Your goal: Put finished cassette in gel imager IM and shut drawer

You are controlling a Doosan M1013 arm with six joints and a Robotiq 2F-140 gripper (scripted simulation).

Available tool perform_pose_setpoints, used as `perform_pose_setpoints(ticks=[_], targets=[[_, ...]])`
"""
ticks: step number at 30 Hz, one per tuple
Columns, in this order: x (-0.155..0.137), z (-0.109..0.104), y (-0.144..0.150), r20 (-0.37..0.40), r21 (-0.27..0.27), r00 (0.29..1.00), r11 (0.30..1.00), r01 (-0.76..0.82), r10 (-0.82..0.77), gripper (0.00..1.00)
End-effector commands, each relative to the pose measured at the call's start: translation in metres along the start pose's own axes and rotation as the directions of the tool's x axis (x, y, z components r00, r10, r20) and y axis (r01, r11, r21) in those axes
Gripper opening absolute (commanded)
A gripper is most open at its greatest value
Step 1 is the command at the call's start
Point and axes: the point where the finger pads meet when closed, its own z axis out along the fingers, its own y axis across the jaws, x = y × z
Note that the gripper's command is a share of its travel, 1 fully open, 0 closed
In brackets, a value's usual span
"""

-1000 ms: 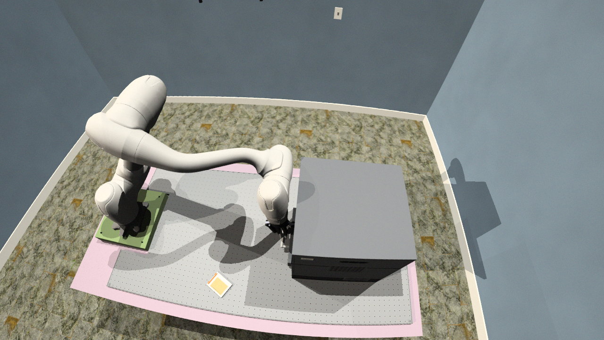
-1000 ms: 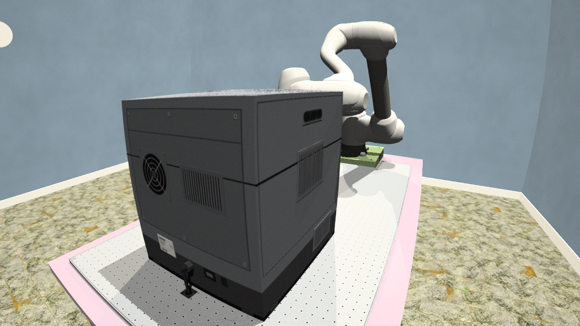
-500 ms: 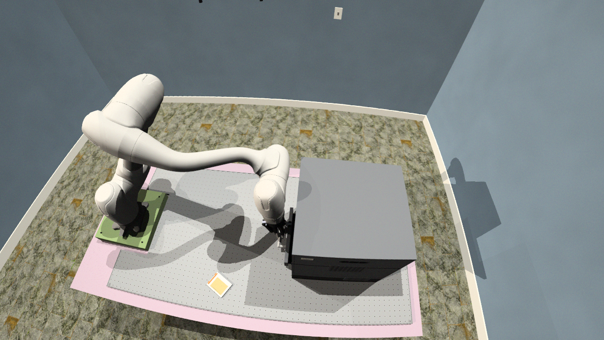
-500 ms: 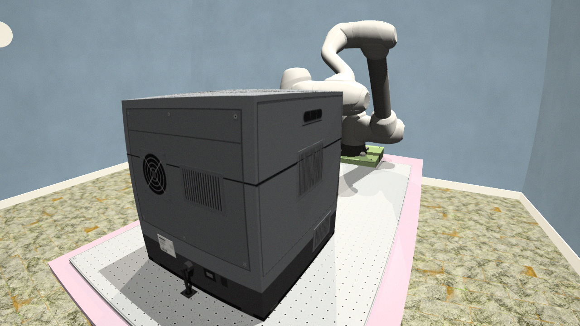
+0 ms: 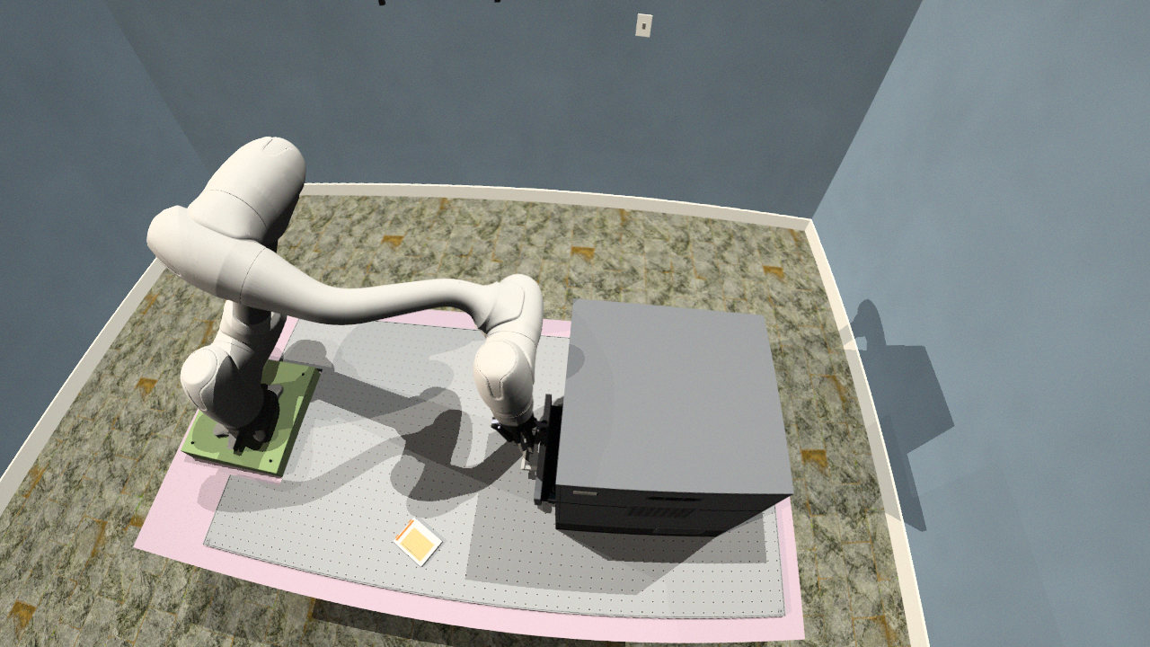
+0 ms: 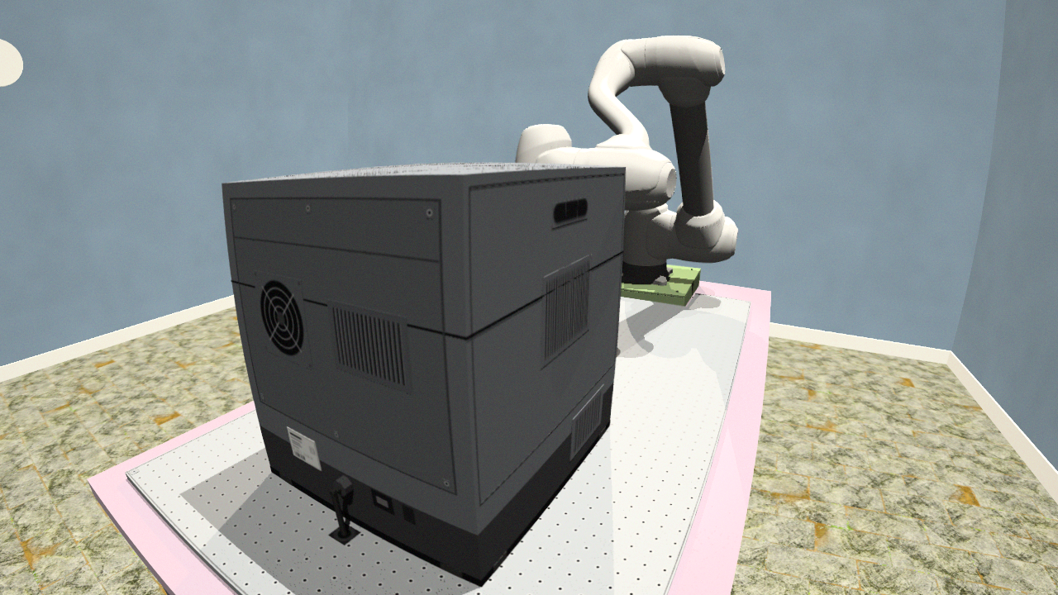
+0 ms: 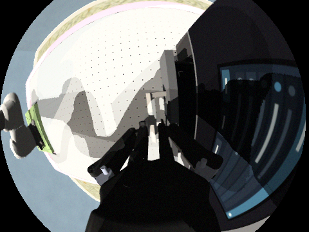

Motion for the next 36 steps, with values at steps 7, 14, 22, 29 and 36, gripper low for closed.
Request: perform_pose_setpoints(ticks=[7,14,22,29,36], targets=[[0.0,-0.001,-0.009,0.0,0.022,1.0,1.0,0.0,0.0,0.1],[0.0,-0.001,-0.015,0.0,0.022,1.0,1.0,0.0,0.0,0.1],[0.0,-0.002,-0.026,0.0,0.022,1.0,1.0,0.0,0.0,0.1],[0.0,-0.002,-0.033,0.0,0.022,1.0,1.0,0.0,0.0,0.1],[0.0,-0.003,-0.042,0.0,0.022,1.0,1.0,0.0,0.0,0.1]])
